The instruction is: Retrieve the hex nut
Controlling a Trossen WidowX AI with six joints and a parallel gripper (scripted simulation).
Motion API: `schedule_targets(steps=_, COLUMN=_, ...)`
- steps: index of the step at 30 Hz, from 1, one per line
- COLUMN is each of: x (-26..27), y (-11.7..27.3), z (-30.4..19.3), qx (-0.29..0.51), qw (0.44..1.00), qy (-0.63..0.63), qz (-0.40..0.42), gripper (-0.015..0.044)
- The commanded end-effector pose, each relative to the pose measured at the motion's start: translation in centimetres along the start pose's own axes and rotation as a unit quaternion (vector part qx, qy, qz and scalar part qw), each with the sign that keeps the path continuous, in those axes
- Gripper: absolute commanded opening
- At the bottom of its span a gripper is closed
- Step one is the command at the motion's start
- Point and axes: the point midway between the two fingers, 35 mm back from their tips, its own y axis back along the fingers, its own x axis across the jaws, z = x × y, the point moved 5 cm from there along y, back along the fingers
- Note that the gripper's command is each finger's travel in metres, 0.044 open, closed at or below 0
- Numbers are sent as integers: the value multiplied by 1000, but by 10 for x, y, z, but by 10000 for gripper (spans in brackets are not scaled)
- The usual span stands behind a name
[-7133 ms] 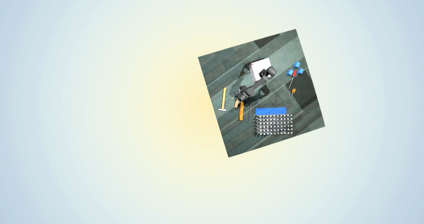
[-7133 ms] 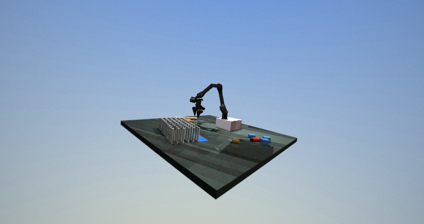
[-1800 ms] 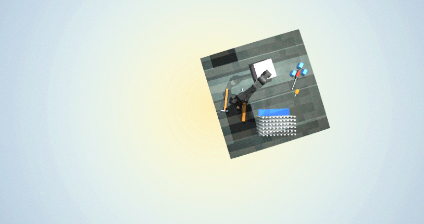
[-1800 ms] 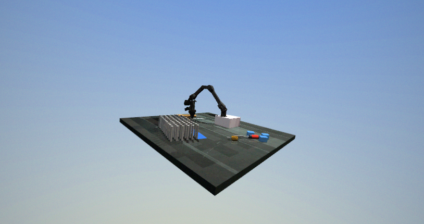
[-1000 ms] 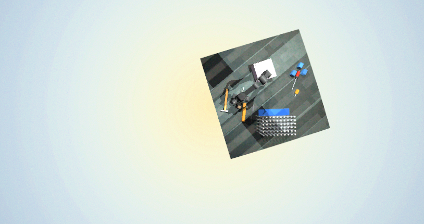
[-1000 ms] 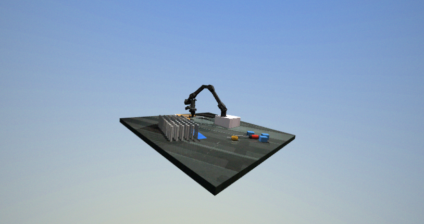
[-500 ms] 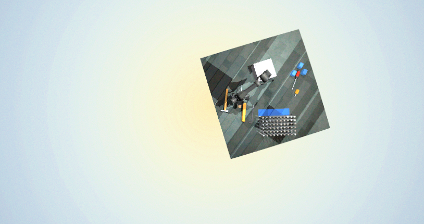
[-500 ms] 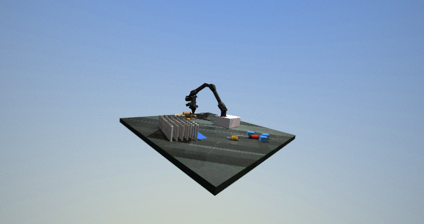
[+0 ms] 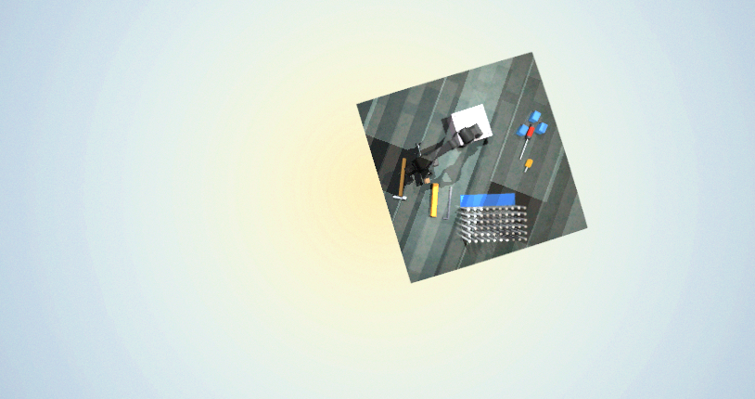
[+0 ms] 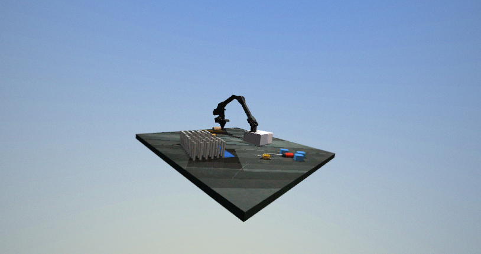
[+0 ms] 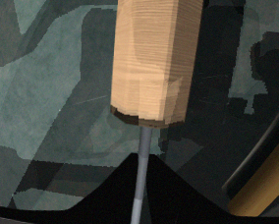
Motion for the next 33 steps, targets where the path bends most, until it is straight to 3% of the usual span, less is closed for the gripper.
schedule_targets(steps=1, x=-3, y=-1, z=-8, qx=8, qw=999, qy=33, qz=4, gripper=0)
schedule_targets(steps=33, x=-13, y=-41, z=-7, qx=6, qw=1000, qy=30, qz=2, gripper=0)
